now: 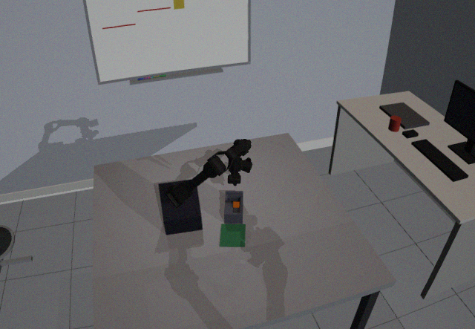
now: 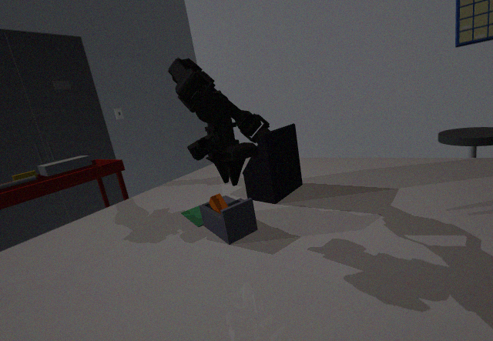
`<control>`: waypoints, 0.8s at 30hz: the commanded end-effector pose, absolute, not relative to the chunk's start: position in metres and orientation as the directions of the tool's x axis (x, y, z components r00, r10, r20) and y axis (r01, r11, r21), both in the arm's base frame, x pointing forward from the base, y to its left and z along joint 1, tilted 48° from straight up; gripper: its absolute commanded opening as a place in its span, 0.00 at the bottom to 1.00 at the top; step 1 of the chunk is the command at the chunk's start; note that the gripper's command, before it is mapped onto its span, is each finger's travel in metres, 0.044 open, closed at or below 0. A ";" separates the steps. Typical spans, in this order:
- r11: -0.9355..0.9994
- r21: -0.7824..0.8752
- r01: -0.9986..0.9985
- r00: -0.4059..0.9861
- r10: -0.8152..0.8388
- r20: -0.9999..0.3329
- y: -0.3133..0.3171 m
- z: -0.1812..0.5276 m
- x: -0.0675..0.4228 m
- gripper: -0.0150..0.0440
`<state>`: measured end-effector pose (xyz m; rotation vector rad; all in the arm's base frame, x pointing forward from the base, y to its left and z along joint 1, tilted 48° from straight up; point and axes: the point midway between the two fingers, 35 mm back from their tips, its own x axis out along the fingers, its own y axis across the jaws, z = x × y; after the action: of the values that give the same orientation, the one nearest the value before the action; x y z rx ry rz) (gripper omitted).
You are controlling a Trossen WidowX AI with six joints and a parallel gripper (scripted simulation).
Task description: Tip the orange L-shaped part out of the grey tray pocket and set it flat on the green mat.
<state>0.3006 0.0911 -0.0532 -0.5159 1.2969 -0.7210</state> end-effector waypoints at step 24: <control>0.065 -0.197 -0.978 0.086 -0.738 -0.669 0.038 0.004 0.295 0.73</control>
<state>0.3022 0.0539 -0.0114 -1.4495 1.6570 0.1560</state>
